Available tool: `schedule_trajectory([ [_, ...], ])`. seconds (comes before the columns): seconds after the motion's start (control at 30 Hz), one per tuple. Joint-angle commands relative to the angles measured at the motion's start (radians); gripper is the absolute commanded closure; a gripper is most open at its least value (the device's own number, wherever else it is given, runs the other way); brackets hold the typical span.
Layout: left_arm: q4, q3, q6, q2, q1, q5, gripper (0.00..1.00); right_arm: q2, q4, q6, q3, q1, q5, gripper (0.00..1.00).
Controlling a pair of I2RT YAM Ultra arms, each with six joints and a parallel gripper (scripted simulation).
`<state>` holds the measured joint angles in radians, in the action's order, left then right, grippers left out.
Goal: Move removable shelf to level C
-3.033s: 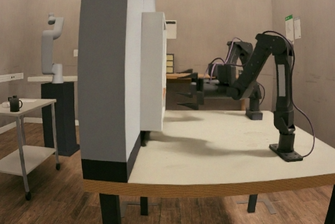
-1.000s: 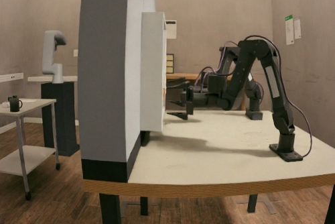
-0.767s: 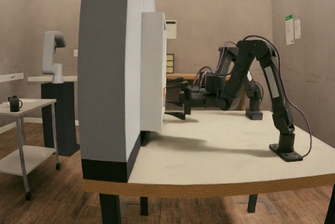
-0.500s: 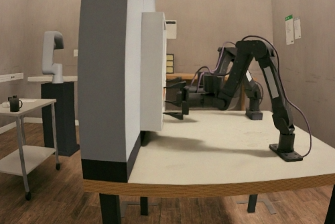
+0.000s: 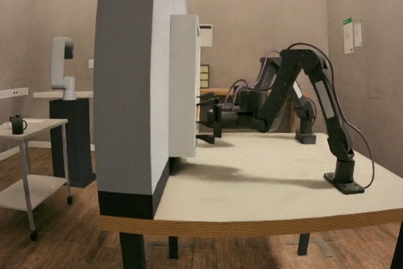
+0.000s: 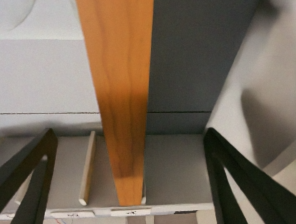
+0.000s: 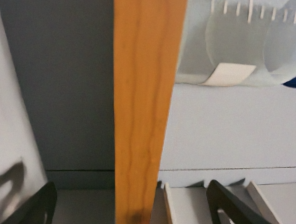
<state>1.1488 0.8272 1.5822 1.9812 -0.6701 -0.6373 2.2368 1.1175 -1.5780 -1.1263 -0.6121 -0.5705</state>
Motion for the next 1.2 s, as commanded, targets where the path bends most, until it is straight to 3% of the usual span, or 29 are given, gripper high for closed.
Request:
schedule_trajectory([
  [0.0,-0.014,0.033,-0.011,0.014,0.011,0.018,0.00,0.019,-0.025,0.007,-0.038,0.009,0.013,0.00],
  [0.53,-0.041,0.098,-0.011,0.052,0.038,0.046,0.00,0.057,-0.064,0.007,-0.114,0.031,0.034,0.00],
  [1.03,-0.041,0.100,-0.011,0.053,0.038,0.046,0.33,0.059,-0.065,0.007,-0.117,0.031,0.034,0.33],
  [1.17,-0.041,0.100,-0.011,0.053,0.038,0.046,0.38,0.059,-0.065,0.007,-0.117,0.031,0.034,0.38],
])
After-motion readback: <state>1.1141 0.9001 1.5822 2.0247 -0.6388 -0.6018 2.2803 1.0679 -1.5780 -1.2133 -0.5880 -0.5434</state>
